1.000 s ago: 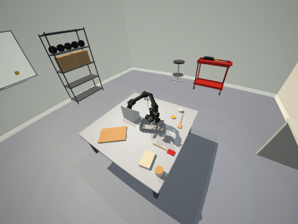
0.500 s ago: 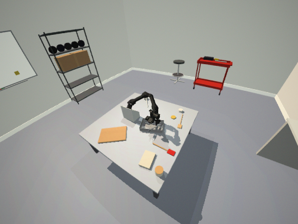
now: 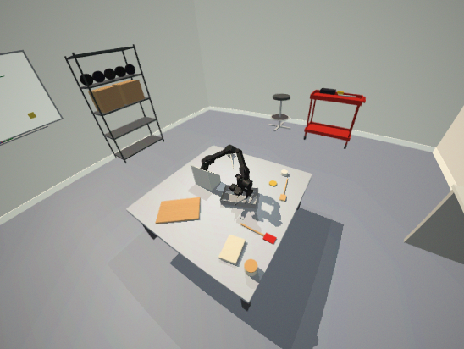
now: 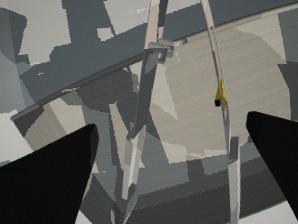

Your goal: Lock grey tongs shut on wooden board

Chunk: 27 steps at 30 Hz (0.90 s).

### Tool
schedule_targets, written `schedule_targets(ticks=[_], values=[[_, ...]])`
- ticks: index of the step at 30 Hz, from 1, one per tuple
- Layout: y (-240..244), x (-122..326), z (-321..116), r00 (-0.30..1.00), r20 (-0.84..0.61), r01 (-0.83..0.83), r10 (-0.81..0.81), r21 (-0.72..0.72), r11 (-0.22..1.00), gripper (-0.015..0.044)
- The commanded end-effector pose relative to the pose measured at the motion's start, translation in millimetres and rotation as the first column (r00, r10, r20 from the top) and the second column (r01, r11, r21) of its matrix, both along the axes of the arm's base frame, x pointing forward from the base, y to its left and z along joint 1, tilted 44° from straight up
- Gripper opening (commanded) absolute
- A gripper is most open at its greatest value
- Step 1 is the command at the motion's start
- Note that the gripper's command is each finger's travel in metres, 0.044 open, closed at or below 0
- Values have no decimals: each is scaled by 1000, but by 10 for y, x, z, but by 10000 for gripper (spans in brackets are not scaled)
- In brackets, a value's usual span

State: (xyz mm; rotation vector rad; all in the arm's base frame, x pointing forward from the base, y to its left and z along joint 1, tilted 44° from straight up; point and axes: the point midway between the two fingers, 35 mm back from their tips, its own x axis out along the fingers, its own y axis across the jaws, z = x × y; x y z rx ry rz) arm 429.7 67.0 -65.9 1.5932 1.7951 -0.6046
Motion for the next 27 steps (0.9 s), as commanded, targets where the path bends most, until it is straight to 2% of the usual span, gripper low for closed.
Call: schedule_targets(ticks=[1, 27], values=[[84, -38, -91, 1000, -14, -2, 2, 8, 1000, 440], [368, -98, -371, 1000, -15, -2, 3, 12, 1000, 440]])
